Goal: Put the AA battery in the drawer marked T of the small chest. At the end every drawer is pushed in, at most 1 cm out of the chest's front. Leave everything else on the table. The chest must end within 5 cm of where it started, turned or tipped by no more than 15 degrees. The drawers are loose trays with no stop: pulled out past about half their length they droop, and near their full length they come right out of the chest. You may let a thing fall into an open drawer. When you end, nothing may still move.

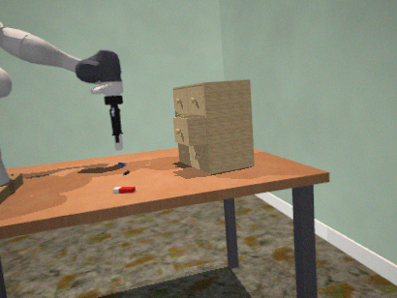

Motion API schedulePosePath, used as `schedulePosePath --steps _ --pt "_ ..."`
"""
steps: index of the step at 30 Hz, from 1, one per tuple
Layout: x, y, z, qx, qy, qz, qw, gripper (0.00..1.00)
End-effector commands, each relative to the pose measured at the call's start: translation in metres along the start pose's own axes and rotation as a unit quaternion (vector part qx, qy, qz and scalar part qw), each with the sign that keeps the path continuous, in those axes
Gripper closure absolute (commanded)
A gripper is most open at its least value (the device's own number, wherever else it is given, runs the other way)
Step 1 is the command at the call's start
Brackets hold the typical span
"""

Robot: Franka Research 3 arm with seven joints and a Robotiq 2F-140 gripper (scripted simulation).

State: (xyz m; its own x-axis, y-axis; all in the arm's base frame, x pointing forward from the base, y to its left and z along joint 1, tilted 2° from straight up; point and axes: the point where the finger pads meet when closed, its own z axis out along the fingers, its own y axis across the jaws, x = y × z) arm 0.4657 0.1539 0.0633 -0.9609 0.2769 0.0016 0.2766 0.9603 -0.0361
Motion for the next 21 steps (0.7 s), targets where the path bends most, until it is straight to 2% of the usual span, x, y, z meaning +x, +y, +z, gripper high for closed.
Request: schedulePosePath --steps 1,2,9,10,18,19,21 --pt "-0.0026 -0.0032 0.0001 0.0 -0.004 -0.053 0.999 0.8" --pt "-0.0026 -0.0034 0.0002 0.0 -0.004 -0.118 0.993 0.8" --pt "-0.0026 -0.0034 0.0002 0.0 -0.004 -0.118 0.993 0.8" --pt "-0.0025 -0.0035 0.0002 0.0 -0.004 -0.184 0.983 0.8" --pt "-0.0025 -0.0035 0.0002 0.0 -0.004 -0.184 0.983 0.8" --pt "-0.0025 -0.0036 0.0003 0.001 -0.004 -0.252 0.968 0.8" --pt "-0.0025 -0.0036 0.0003 0.001 -0.004 -0.252 0.968 0.8"
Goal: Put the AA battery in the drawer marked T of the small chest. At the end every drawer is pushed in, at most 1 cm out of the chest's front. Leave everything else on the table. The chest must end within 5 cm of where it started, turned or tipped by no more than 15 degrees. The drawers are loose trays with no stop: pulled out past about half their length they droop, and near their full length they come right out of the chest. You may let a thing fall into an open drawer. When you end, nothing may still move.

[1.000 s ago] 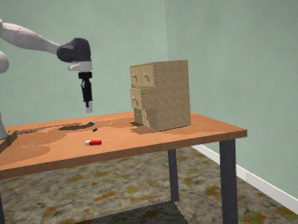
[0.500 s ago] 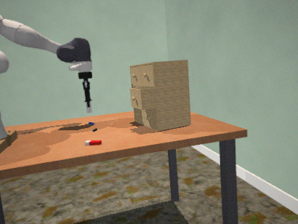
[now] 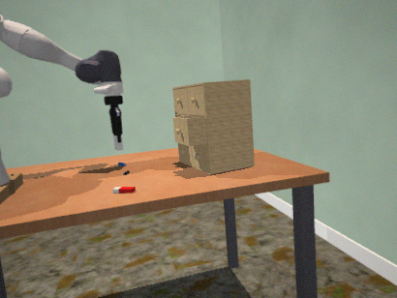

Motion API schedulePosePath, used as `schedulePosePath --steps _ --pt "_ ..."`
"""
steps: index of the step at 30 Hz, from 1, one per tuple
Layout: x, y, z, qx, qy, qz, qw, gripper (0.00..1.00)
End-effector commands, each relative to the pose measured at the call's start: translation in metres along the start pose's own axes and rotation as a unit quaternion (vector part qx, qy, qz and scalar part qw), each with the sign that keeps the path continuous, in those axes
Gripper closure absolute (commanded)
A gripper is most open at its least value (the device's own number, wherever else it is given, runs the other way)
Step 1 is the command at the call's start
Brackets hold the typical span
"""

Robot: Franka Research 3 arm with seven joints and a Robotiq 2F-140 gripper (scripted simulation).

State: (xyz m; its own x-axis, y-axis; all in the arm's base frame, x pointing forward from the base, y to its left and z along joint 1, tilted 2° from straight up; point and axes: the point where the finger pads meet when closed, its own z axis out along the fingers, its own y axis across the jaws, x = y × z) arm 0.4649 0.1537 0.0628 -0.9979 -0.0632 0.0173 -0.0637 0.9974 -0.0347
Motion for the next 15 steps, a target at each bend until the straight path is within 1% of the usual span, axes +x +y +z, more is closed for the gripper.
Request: schedulePosePath --steps 1,6,7,15 --pt "-0.002 -0.0041 -0.0002 0.001 -0.005 -0.083 0.997 0.8" --pt "-0.002 -0.0041 -0.0002 0.001 -0.005 -0.083 0.997 0.8" --pt "-0.002 -0.0042 -0.0002 0.001 -0.005 -0.153 0.988 0.8" --pt "-0.002 -0.0042 -0.0002 0.001 -0.005 -0.153 0.988 0.8"
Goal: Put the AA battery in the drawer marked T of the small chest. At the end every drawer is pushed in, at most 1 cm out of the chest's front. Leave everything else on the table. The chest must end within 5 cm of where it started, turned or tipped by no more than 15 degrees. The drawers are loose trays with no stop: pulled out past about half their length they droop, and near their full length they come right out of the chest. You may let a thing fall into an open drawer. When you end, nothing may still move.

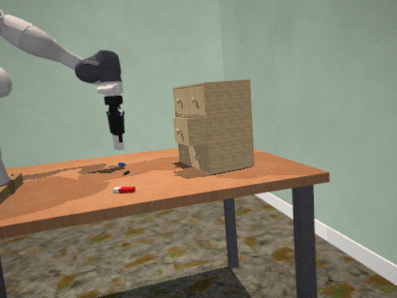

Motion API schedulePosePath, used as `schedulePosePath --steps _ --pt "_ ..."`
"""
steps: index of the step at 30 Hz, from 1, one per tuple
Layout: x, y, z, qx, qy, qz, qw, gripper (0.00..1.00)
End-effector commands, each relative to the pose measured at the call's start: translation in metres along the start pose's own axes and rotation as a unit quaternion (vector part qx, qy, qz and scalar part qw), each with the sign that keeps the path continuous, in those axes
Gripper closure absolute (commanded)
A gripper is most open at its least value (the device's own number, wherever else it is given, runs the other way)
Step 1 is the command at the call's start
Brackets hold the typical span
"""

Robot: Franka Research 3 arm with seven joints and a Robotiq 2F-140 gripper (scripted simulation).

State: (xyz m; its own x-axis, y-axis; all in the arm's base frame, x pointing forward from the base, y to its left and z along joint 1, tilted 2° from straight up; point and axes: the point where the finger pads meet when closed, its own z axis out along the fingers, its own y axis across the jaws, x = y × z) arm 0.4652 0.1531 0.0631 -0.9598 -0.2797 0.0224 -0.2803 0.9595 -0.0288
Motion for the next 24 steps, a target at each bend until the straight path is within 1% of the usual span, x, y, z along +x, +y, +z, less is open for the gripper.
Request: schedulePosePath --steps 1,2,11,12,22,23,24 --pt "-0.0009 -0.0039 0.0 0.003 -0.004 -0.043 0.999 0.8" --pt "-0.0009 -0.0038 0.0 0.003 -0.004 -0.115 0.993 0.8" --pt "-0.0009 -0.0038 0.0 0.003 -0.004 -0.115 0.993 0.8" --pt "-0.0009 -0.0038 0.0 0.003 -0.004 -0.187 0.982 0.8" --pt "-0.0009 -0.0038 0.0 0.003 -0.004 -0.187 0.982 0.8" --pt "-0.001 -0.0037 0.0 0.003 -0.003 -0.259 0.966 0.8" --pt "-0.001 -0.0037 0.0 0.003 -0.003 -0.259 0.966 0.8"
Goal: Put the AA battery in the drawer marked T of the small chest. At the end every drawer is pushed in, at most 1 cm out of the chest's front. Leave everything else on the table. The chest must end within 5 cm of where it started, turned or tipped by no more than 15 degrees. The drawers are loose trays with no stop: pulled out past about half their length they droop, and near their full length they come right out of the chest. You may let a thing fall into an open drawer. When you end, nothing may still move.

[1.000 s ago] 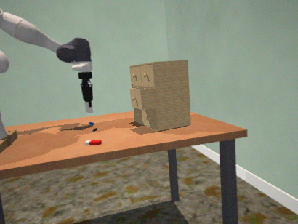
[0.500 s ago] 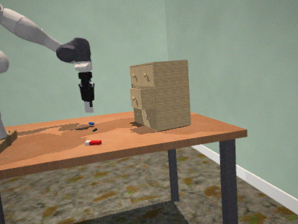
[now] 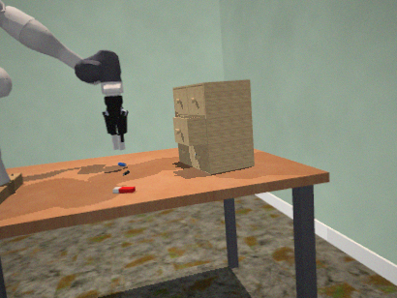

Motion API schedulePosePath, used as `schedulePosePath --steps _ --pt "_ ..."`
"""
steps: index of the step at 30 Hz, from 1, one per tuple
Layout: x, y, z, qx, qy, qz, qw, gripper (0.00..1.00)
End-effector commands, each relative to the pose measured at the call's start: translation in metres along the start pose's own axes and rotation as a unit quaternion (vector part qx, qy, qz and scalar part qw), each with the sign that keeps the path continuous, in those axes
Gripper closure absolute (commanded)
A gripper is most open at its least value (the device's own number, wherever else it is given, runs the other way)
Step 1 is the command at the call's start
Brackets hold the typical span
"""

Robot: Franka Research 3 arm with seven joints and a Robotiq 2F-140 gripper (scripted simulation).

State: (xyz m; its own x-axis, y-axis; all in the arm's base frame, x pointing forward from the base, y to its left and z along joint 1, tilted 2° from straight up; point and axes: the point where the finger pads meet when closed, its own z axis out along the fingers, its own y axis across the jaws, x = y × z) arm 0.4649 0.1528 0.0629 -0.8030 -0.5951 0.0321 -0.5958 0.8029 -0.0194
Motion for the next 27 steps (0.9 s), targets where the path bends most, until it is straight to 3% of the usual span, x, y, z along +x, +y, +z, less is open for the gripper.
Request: schedulePosePath --steps 1,9,10,27 --pt "0.0 -0.0037 -0.0002 0.004 -0.003 -0.085 0.996 0.8" --pt "0.0 -0.0037 -0.0002 0.004 -0.003 -0.085 0.996 0.8" --pt "-0.0002 -0.0036 -0.0003 0.004 -0.003 -0.156 0.988 0.8" --pt "-0.0002 -0.0036 -0.0003 0.004 -0.003 -0.156 0.988 0.8"
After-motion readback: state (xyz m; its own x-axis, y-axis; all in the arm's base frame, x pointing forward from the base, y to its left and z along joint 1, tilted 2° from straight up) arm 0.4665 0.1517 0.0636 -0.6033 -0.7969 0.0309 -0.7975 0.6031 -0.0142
